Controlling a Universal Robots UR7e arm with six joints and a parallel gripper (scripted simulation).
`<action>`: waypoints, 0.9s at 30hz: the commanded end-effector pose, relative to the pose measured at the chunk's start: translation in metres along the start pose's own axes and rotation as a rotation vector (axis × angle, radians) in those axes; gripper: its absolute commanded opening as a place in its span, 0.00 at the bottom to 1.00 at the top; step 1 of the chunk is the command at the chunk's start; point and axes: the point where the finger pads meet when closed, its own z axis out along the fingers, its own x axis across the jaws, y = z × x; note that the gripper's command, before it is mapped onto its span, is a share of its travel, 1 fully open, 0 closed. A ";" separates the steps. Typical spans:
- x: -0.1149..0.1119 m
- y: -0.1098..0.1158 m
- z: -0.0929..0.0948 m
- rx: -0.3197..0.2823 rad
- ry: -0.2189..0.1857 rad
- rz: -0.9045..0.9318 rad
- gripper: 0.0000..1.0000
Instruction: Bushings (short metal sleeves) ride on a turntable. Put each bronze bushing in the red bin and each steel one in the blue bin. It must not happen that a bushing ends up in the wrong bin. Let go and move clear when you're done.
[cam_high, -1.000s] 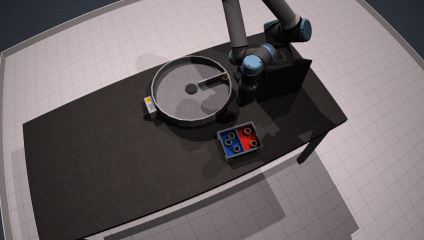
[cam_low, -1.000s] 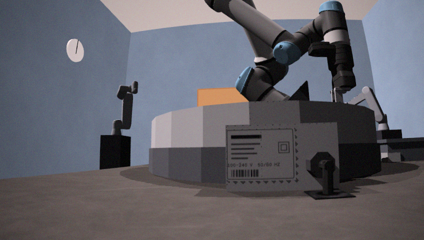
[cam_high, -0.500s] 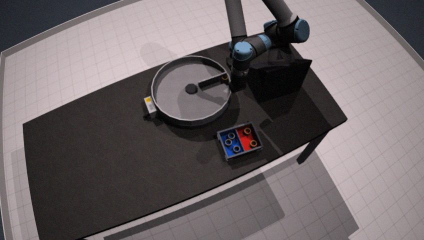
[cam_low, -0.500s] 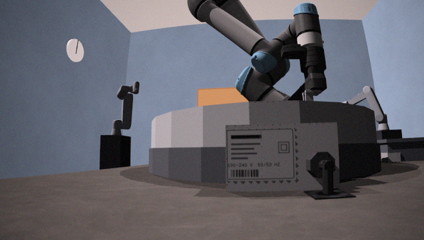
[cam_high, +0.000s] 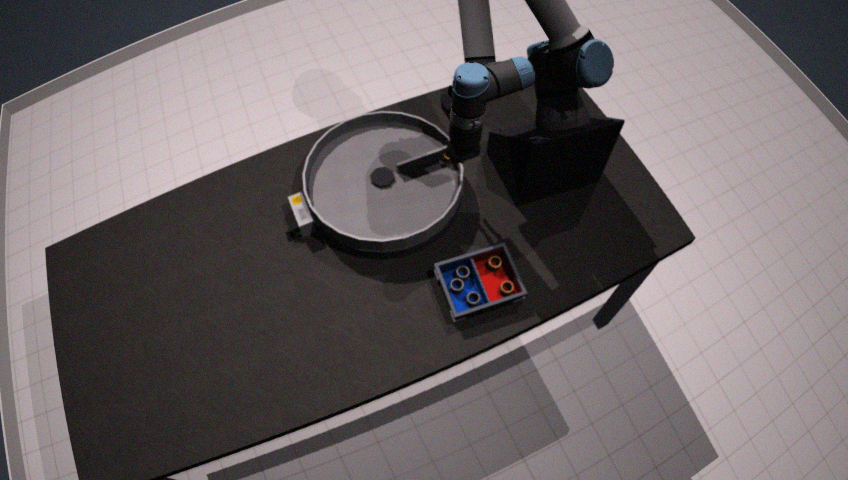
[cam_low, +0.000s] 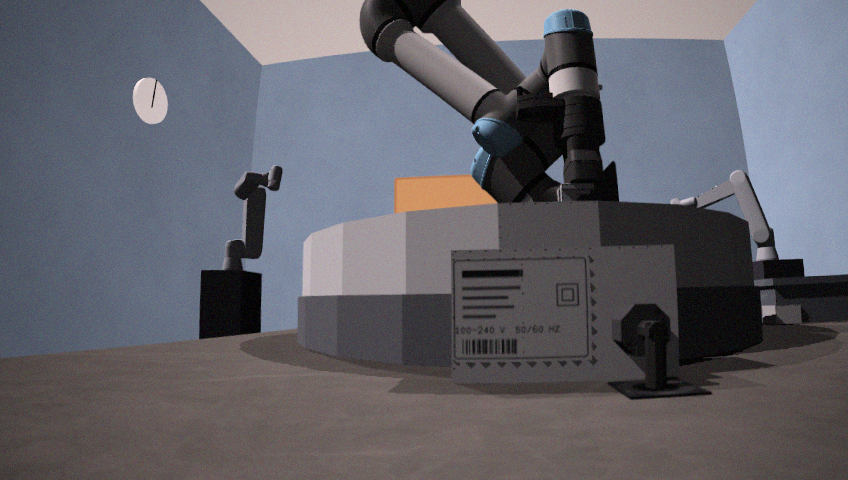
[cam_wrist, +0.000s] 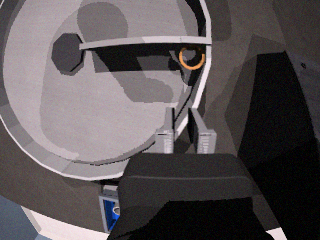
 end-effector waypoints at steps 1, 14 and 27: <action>0.003 -0.041 0.001 -0.006 -0.005 0.002 0.40; 0.005 -0.063 0.003 -0.006 -0.005 0.005 0.40; 0.005 -0.062 0.020 -0.004 -0.004 0.005 0.40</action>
